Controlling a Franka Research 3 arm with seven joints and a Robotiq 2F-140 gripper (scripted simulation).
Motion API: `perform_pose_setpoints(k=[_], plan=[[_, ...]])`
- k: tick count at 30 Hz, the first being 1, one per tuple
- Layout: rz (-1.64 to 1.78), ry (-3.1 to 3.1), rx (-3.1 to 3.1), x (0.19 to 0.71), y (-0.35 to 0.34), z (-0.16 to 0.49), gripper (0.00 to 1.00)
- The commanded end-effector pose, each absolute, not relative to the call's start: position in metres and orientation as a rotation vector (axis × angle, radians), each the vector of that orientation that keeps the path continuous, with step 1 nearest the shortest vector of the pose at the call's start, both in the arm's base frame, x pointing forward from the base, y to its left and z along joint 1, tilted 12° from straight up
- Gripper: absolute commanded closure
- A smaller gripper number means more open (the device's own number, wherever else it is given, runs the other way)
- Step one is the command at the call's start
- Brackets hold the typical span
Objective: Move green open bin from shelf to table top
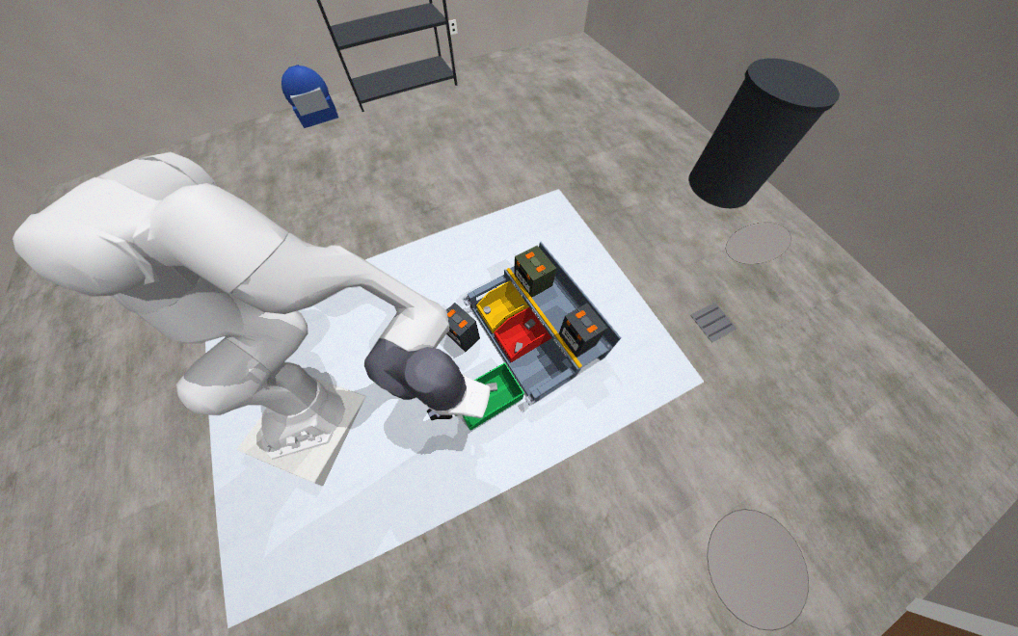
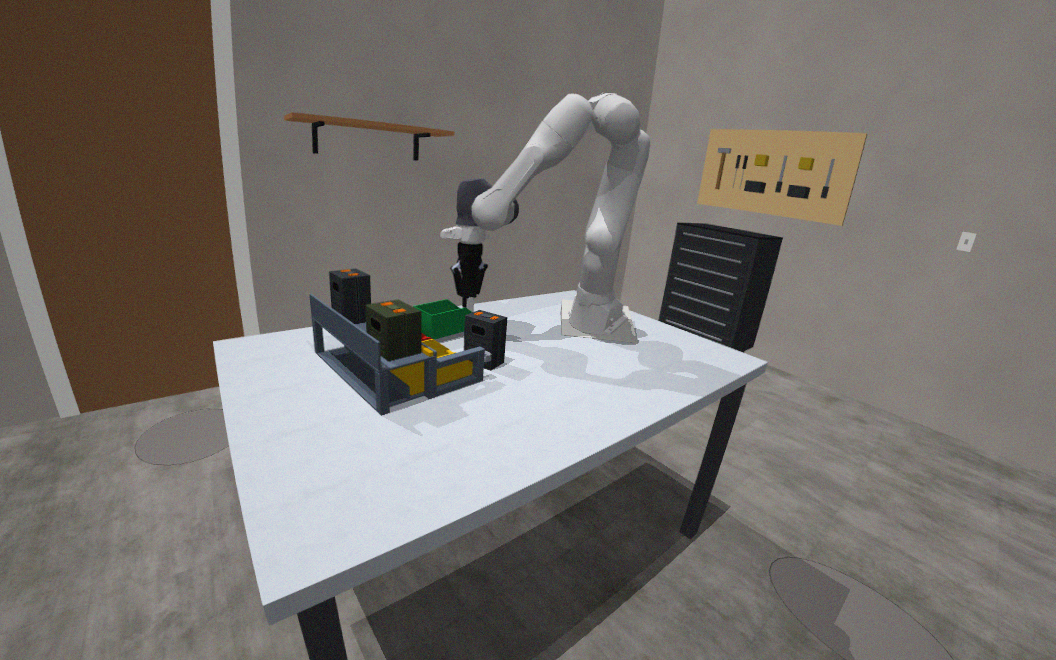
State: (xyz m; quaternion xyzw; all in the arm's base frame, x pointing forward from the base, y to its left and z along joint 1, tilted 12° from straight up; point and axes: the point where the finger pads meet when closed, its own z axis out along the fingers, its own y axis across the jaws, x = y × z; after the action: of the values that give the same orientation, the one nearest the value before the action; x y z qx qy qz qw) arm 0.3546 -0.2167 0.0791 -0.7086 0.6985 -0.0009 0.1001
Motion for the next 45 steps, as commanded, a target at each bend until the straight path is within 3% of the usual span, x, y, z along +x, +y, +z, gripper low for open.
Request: perform_pose_setpoints(k=[1,45], plan=[[-0.017,2.058,-2.099,0.357,-0.218,0.08,1.0],[-0.017,2.058,-2.099,0.36,-0.215,0.06,1.0]])
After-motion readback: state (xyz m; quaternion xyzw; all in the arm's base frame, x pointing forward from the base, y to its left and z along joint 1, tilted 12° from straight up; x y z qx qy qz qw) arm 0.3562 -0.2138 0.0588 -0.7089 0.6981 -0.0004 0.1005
